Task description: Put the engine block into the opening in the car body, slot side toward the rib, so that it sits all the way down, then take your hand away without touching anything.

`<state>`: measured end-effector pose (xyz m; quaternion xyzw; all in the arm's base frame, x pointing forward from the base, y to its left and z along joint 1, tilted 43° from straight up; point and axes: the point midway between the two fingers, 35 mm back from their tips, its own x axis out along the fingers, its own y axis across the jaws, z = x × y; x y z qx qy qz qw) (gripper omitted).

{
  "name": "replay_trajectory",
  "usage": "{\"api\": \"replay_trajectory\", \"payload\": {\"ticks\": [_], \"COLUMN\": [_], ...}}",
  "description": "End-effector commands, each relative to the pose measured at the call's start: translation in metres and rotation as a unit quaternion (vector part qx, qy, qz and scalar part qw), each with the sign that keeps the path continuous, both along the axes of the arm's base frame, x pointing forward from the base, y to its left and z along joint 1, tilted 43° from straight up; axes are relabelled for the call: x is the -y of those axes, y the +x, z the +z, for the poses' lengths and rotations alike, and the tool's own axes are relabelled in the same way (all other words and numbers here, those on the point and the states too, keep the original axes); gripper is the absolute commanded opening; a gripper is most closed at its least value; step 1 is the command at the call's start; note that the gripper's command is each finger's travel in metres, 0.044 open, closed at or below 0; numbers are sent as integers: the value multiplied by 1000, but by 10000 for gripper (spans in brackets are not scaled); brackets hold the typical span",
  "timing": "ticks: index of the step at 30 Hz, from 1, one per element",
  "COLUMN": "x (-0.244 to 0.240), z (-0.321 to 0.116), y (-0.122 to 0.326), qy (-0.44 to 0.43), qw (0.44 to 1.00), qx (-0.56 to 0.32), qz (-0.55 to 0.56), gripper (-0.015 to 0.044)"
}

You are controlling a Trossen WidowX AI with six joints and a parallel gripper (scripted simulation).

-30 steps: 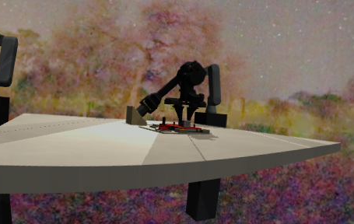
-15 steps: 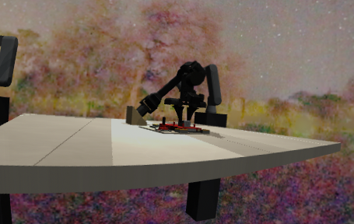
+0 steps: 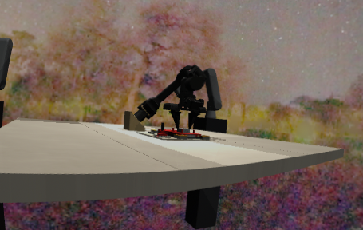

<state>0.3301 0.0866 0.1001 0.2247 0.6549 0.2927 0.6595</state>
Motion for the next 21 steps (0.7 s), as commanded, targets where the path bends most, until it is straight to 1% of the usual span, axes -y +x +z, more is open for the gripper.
{"api": "replay_trajectory", "payload": {"ticks": [1,4,11,14,17,21], "x": [0,0,0,10,10,10], "z": [0,0,0,9,9,9], "y": [0,0,0,0,0,0], "qy": [0,0,0,1,1,1], "qw": [1000,1000,1000,1000,1000,1000], "qx": [0,0,0,-2,-2,-2], "qz": [0,0,0,-2,-2,-2], "gripper": [370,440,440,440,440,335]}}
